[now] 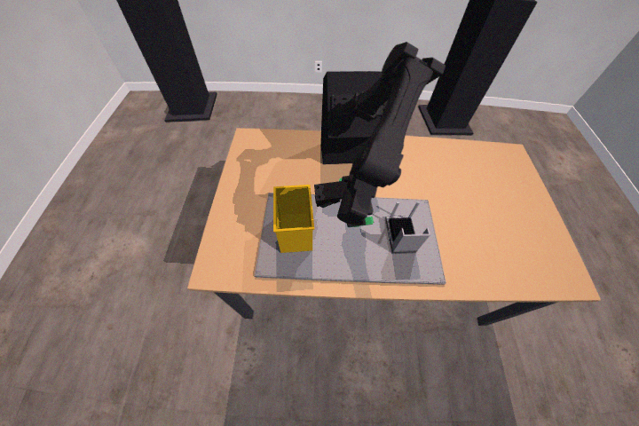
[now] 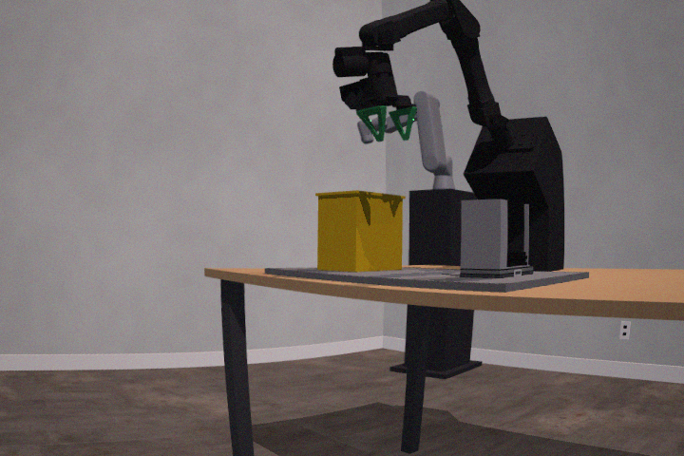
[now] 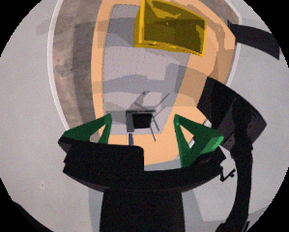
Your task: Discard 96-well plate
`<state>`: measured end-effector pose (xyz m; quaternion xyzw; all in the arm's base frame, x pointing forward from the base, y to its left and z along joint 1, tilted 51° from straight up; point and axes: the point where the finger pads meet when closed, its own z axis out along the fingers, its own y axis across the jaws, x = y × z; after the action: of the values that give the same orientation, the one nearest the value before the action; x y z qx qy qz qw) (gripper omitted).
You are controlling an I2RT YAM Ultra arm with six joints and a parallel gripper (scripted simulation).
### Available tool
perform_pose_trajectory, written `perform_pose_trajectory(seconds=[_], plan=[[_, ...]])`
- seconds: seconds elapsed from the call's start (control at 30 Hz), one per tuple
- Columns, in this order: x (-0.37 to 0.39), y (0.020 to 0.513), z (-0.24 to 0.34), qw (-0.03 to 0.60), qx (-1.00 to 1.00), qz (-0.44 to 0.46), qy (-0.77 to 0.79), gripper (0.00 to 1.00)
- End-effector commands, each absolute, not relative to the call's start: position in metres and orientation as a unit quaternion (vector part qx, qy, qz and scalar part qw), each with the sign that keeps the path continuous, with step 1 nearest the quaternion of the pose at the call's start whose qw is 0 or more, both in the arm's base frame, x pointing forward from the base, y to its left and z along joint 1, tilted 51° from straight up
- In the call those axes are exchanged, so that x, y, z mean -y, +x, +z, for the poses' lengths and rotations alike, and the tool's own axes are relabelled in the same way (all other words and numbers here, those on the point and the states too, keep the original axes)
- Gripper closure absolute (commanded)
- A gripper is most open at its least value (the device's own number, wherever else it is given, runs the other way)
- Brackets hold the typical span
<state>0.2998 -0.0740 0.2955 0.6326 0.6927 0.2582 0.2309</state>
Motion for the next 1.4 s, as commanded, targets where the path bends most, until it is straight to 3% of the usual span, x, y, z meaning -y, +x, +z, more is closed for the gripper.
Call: perform_pose_trajectory(seconds=[0.0,1.37], plan=[[0.074,0.309,0.283,0.256,-0.73,0.216,0.596,0.0],[-0.091,0.336,0.238,0.394,-0.905,0.054,0.15,0.0]])
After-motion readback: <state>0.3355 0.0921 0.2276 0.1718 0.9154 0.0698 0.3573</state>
